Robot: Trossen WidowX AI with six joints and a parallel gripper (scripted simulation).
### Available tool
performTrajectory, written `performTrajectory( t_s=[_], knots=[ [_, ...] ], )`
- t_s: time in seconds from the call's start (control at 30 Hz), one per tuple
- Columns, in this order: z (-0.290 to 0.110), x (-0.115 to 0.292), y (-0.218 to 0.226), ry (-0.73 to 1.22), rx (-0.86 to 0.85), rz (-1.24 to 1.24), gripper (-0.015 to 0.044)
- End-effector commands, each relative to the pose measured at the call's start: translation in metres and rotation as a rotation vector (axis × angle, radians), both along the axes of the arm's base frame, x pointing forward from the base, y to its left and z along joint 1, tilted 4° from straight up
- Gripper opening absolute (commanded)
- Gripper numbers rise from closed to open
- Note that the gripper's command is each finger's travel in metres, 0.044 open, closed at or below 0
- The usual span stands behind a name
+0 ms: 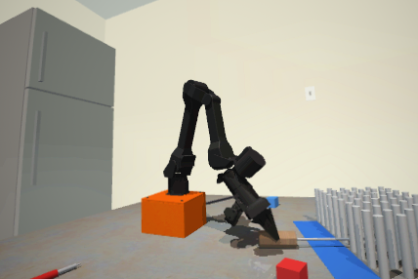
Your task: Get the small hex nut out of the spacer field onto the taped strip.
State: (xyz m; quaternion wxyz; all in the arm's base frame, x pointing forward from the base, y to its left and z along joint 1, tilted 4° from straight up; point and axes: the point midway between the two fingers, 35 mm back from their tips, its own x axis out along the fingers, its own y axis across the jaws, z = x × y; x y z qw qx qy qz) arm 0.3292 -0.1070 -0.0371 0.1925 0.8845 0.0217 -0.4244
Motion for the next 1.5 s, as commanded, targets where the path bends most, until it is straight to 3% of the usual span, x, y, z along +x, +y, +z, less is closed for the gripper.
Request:
performTrajectory(
  t_s=[0.0, 1.47],
  knots=[
    [0.000, -0.004, -0.001, -0.004, 0.002, 0.003, 0.0000],
    [-0.002, -0.036, -0.009, 0.000, 0.003, 0.003, 0.0000]
  ],
)
